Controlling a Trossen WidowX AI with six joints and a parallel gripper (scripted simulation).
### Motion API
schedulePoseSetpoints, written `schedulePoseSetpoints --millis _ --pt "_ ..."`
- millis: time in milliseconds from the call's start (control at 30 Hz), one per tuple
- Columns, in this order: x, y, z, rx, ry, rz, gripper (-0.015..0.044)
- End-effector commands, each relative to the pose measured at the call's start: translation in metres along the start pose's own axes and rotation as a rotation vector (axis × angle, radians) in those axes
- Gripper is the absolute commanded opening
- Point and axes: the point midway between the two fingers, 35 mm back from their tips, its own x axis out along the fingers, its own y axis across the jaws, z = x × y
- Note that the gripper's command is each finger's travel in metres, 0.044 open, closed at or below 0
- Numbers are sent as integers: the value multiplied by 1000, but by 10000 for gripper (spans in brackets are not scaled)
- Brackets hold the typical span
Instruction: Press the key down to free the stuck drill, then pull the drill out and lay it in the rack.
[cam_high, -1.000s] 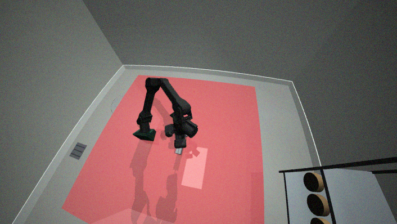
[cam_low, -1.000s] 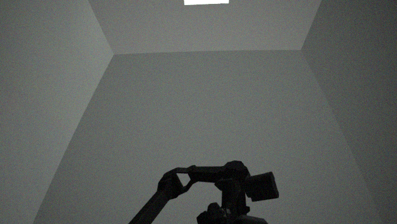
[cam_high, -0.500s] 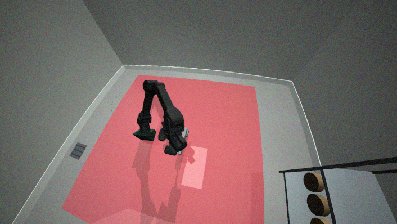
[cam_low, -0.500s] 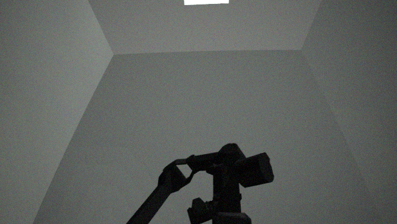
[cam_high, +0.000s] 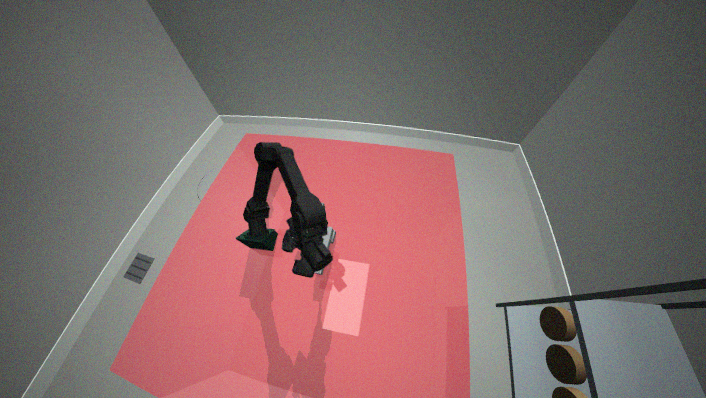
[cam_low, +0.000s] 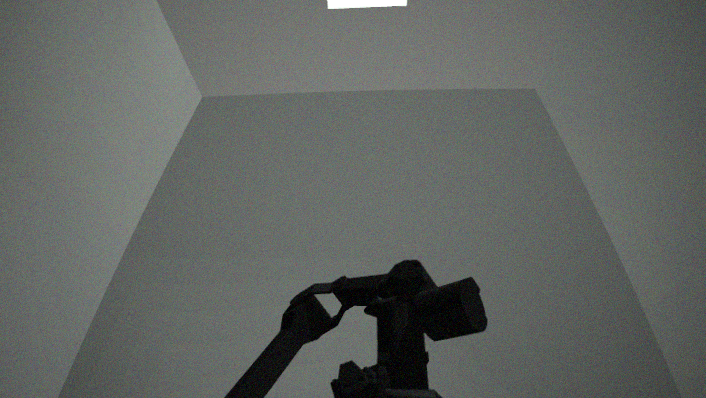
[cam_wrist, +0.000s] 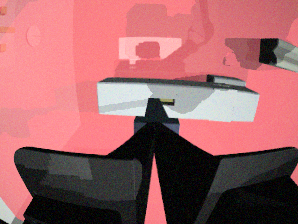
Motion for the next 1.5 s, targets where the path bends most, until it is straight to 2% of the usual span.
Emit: schedulePoseSetpoints --millis 0,1467 --pt "5 -1 0 3 -4 -5 0" --pt "17 -4 4 3 -4 -6 0"
